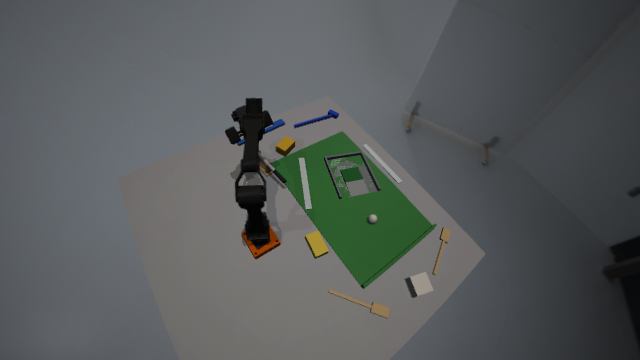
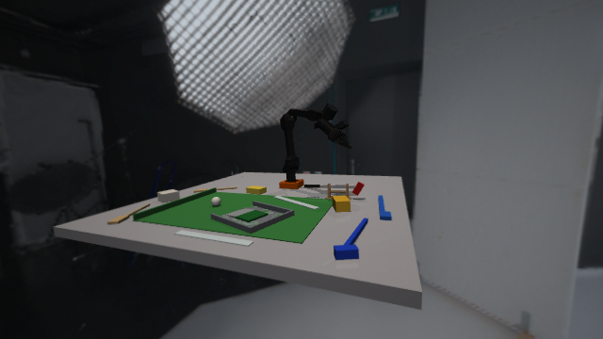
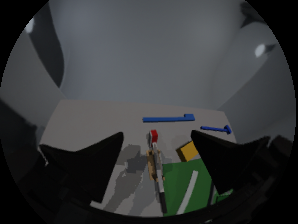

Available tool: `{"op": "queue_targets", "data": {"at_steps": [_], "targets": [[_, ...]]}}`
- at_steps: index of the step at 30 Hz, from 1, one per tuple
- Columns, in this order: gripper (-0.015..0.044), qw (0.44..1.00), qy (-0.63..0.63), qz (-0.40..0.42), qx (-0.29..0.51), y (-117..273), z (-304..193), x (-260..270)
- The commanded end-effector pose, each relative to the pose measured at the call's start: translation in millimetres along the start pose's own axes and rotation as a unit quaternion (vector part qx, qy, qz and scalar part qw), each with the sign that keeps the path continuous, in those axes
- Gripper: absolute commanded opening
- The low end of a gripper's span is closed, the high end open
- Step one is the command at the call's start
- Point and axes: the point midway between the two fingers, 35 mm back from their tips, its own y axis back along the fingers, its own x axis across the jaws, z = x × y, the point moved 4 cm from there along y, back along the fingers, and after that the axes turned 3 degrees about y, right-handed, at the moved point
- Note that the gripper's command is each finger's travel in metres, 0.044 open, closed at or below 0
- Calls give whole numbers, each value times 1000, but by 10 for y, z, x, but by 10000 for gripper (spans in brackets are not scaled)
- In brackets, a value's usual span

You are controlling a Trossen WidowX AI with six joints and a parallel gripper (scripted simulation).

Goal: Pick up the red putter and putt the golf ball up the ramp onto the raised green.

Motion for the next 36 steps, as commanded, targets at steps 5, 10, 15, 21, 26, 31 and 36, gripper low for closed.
{"op": "queue_targets", "data": {"at_steps": [5, 10, 15, 21, 26, 31, 36], "targets": [[440, 983, 21, 32, 180, -24, -1205, -327], [440, 959, 19, 93, 267, 96, -1885, -369], [440, 954, 17, 109, 280, 131, -2009, -361], [440, 954, 17, 108, 280, 143, -2044, -387], [440, 954, 17, 108, 280, 24, -2182, -357], [440, 954, 17, 108, 280, 5, -2214, -354], [440, 954, 17, 108, 280, -75, -2303, -334]]}}
